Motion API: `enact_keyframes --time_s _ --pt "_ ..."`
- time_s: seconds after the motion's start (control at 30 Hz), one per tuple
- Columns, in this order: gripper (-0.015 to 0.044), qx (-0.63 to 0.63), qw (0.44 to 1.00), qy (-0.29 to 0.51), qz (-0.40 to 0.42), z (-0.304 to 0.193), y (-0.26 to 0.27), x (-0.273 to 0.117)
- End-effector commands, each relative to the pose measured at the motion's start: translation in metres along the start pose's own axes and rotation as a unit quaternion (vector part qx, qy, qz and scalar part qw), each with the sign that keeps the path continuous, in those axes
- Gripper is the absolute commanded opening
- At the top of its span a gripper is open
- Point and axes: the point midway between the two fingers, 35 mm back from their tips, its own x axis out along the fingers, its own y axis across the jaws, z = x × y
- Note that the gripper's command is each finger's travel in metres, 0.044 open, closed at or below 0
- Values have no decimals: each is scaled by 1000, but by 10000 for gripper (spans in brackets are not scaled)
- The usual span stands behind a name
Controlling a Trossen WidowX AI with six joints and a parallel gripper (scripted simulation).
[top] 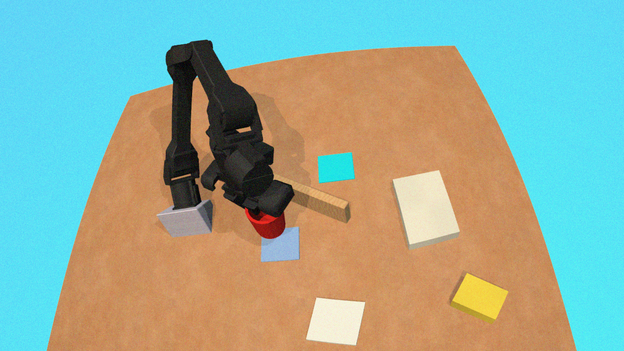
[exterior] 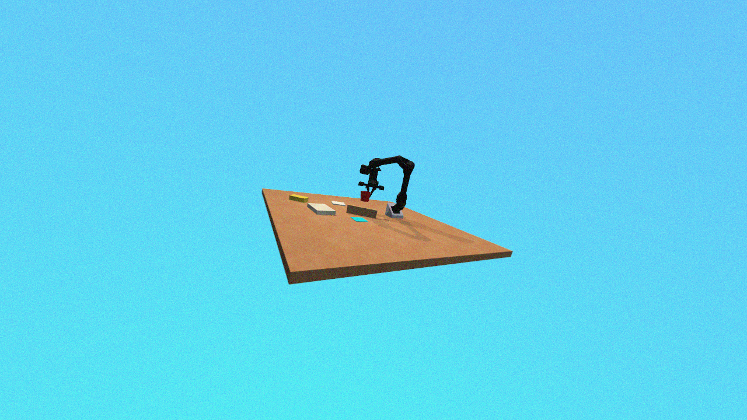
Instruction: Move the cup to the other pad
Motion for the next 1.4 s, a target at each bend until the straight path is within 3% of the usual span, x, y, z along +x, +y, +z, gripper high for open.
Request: enact_keyframes --time_s 0.0,0.6,1.37 --pt "0 -3 1000 2 1 0 0 -4" --pt "0 0 1000 0 0 2 0 -1" --pt "0 -3 1000 1 1 58 -3 -1"
